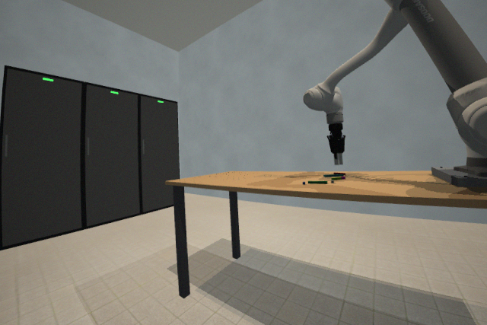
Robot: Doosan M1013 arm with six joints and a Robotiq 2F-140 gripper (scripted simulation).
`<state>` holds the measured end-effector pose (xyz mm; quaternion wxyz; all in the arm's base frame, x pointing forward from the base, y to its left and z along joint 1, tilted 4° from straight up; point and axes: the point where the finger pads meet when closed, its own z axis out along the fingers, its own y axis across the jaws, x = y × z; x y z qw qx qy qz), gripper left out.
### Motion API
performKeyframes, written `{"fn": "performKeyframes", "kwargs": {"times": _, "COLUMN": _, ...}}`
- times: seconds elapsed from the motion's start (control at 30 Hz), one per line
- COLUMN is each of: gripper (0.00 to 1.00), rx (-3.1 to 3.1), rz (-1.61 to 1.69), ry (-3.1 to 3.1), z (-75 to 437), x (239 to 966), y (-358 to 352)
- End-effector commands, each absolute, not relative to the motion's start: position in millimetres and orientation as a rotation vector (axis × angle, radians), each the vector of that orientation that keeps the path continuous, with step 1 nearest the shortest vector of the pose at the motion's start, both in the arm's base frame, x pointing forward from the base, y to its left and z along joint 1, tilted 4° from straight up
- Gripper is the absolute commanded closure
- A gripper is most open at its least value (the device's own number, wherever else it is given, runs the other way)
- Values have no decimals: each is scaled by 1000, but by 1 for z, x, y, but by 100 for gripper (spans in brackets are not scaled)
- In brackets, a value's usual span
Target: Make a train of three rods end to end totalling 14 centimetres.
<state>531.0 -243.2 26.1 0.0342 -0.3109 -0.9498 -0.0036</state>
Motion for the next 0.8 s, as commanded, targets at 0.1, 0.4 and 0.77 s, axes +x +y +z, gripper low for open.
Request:
{"fn": "performKeyframes", "kwargs": {"times": 0.1, "gripper": 85, "rx": -956, "rz": -11, "ry": -2921, "z": 21, "x": 531, "y": -243}}
{"fn": "performKeyframes", "kwargs": {"times": 0.4, "gripper": 85, "rx": -956, "rz": -11, "ry": -2921, "z": 7, "x": 530, "y": -243}}
{"fn": "performKeyframes", "kwargs": {"times": 0.77, "gripper": 85, "rx": -956, "rz": -11, "ry": -2921, "z": -5, "x": 529, "y": -242}}
